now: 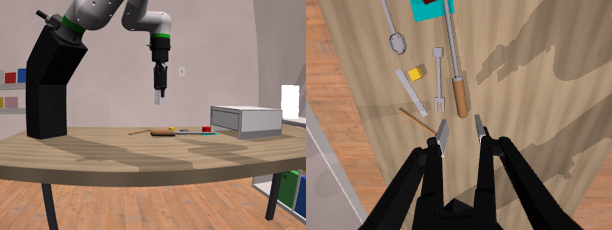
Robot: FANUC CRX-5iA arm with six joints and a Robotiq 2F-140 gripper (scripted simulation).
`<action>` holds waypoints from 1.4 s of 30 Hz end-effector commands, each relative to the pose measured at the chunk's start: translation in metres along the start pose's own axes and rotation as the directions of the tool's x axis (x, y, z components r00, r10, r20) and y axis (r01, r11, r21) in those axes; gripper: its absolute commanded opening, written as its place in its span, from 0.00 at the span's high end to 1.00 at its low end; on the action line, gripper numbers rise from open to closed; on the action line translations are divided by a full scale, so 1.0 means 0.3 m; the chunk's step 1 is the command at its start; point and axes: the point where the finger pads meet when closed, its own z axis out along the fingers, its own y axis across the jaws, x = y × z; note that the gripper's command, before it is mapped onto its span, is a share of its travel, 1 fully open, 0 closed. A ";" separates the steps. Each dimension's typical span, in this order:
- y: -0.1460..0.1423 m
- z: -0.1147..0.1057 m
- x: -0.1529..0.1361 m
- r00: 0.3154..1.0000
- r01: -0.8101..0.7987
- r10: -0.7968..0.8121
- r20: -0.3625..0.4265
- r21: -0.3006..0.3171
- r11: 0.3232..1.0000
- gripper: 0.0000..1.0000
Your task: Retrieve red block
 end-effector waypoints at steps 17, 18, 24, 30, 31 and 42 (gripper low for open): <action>0.001 -0.088 0.003 1.000 0.001 -0.001 0.007 -0.003 1.000 0.67; 0.001 -0.088 0.003 1.000 0.001 -0.001 0.007 -0.003 1.000 0.67; 0.001 -0.088 0.003 1.000 0.001 -0.001 0.007 -0.003 1.000 0.67; 0.001 -0.088 0.003 1.000 0.001 -0.001 0.007 -0.003 1.000 0.67; 0.001 -0.088 0.003 1.000 0.001 -0.001 0.007 -0.003 1.000 0.67; 0.001 -0.088 0.003 1.000 0.001 -0.001 0.007 -0.003 1.000 0.67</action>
